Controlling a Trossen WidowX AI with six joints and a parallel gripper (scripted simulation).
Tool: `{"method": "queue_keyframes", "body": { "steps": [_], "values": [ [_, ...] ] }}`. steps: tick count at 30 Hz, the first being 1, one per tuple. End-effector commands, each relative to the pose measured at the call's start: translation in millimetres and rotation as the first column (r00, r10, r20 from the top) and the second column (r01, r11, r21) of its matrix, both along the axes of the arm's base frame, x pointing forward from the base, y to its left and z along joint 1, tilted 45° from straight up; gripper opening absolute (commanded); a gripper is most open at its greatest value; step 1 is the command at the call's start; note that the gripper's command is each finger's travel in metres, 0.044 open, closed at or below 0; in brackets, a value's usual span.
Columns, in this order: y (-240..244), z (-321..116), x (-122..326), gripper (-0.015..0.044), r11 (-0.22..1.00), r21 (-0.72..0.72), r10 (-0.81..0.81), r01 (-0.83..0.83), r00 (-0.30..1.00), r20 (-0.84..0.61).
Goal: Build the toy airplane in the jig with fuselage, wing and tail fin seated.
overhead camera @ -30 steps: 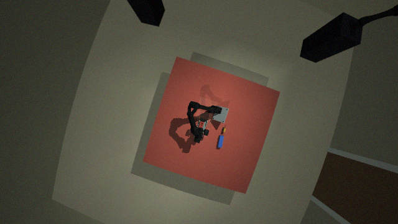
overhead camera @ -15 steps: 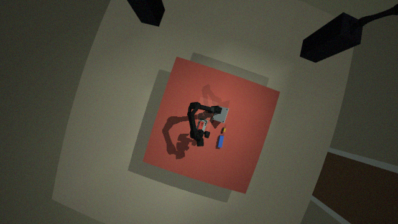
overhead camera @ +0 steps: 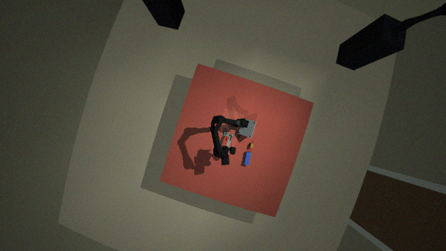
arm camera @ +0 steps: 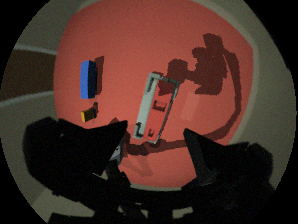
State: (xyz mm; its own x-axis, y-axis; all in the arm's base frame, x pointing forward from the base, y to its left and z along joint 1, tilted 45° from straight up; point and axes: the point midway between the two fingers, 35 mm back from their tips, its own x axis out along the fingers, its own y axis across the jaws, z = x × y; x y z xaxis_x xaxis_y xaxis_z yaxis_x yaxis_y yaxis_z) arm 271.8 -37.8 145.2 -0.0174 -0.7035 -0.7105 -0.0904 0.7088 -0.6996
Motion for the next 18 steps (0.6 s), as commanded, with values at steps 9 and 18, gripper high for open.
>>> {"method": "queue_keyframes", "body": {
  "steps": [9,18],
  "values": [
    [119,-108,61,0.0440,1.000,0.028,0.014,-0.014,1.000,0.002],
    [178,-181,58,0.0440,1.000,0.017,0.009,-0.009,1.000,0.005]
  ]
}}
